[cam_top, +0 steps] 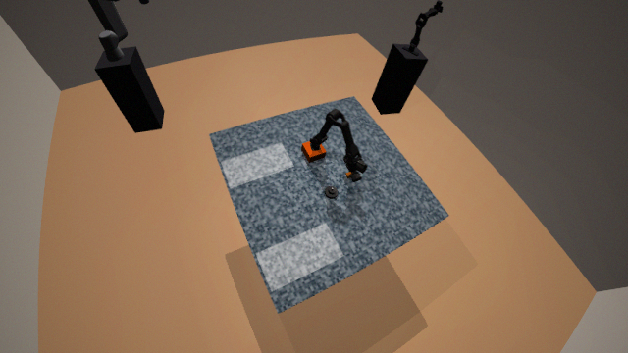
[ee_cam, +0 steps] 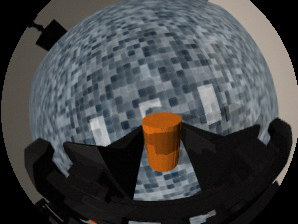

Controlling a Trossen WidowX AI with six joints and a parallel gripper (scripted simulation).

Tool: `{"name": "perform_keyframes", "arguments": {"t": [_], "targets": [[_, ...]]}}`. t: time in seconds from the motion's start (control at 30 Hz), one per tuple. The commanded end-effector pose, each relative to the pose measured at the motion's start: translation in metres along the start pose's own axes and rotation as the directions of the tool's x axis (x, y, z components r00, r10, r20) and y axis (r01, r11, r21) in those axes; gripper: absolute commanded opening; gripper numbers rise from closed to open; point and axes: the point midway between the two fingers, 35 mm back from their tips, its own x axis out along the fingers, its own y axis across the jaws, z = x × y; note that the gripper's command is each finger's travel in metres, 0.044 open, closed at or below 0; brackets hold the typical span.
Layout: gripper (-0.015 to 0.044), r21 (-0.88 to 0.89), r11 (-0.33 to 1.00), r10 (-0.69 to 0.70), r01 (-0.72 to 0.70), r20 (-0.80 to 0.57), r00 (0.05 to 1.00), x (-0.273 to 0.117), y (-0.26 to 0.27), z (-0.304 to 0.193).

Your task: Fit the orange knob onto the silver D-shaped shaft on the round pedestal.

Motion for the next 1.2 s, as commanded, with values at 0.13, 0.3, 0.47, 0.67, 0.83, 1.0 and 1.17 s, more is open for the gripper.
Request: {"name": "perform_keyframes", "arguments": {"t": [0.13,0.3,0.47,0.67,0.83,1.0,1.17], "targets": [[0.0181,-0.003,1.000,-0.001,0.001,0.131,0.991,-0.005,0.001,-0.008],[0.0181,-0.003,1.000,-0.001,0.001,0.215,0.977,-0.008,0.001,-0.012],[0.0181,-0.003,1.000,-0.001,0.001,0.297,0.955,-0.011,0.001,-0.018],[0.0181,-0.003,1.000,0.000,0.001,0.394,0.919,-0.014,0.001,-0.024],[0.0181,-0.002,1.000,0.000,0.001,0.471,0.882,-0.015,0.001,-0.030],[0.0181,-0.002,1.000,0.000,0.001,0.544,0.839,-0.016,0.001,-0.036],[0.0181,-0.002,1.000,0.001,0.001,0.614,0.789,-0.017,0.001,-0.042]]}}
